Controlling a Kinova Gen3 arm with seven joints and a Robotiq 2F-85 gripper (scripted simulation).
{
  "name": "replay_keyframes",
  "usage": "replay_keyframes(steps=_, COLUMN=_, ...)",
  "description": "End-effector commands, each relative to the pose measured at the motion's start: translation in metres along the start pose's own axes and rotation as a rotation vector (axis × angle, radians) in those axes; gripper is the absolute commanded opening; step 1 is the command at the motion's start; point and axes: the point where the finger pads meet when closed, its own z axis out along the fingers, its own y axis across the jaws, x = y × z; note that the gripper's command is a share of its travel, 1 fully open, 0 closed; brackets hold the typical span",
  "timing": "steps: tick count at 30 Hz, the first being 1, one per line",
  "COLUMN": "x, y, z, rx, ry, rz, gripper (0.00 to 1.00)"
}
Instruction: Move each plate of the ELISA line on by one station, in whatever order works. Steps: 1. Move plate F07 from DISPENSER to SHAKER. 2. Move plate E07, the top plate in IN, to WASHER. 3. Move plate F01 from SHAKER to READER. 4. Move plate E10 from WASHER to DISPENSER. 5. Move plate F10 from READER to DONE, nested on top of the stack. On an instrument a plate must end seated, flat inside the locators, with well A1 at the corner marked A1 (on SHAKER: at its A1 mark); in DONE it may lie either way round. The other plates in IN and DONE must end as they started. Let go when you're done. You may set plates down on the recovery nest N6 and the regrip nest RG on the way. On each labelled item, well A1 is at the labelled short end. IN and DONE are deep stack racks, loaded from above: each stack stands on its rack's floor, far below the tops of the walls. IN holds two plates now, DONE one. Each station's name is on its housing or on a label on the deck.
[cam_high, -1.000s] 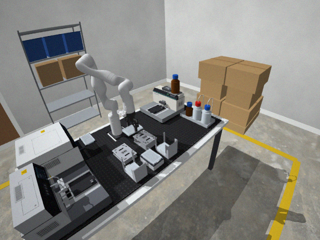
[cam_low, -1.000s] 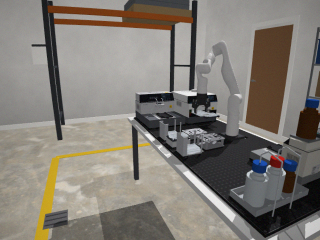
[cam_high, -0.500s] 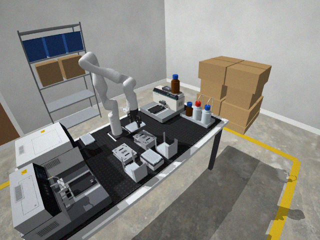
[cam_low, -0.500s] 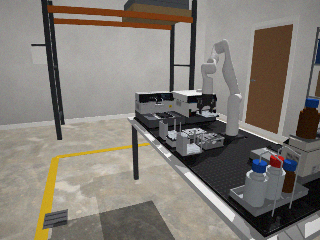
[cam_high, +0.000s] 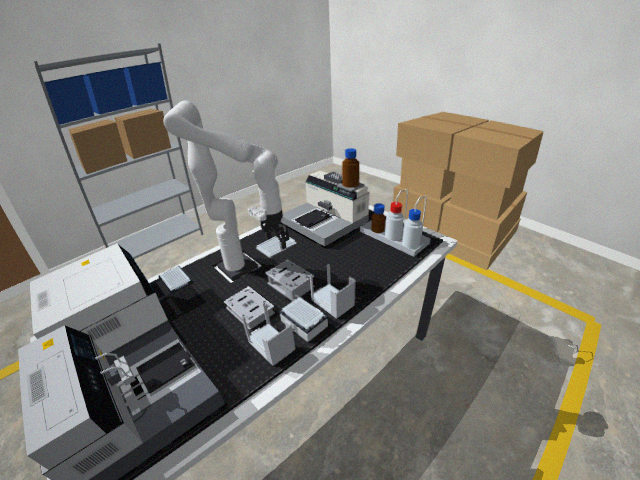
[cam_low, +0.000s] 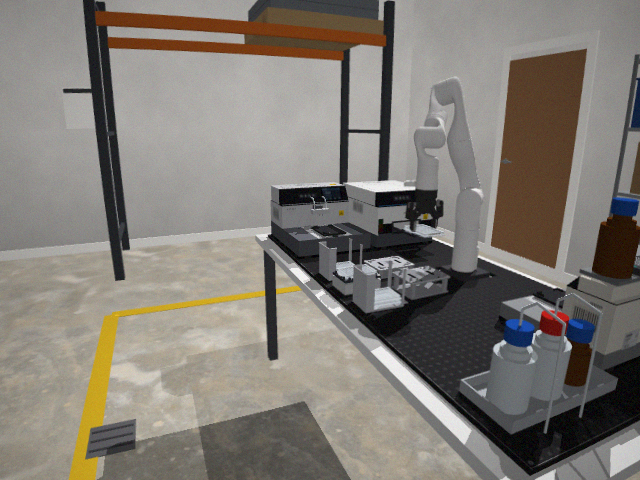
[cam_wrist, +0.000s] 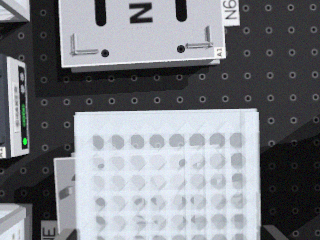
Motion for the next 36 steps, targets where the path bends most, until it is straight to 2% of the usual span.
replay_keyframes(steps=1, x=-0.004, y=0.001, z=0.000, rx=0.001, ry=0.001, rz=0.000, gripper=0.94)
replay_keyframes(steps=16, x=-0.050, y=0.023, z=0.000, rx=0.001, ry=0.001, rz=0.001, gripper=0.94)
replay_keyframes(steps=18, x=-0.050, y=0.023, z=0.000, rx=0.001, ry=0.001, rz=0.001, gripper=0.94)
replay_keyframes(steps=33, x=-0.095, y=0.044, z=0.000, rx=0.001, ry=0.000, rz=0.003, gripper=0.94)
replay_keyframes(steps=36, x=-0.098, y=0.046, z=0.000, rx=0.001, ry=0.000, rz=0.003, gripper=0.94)
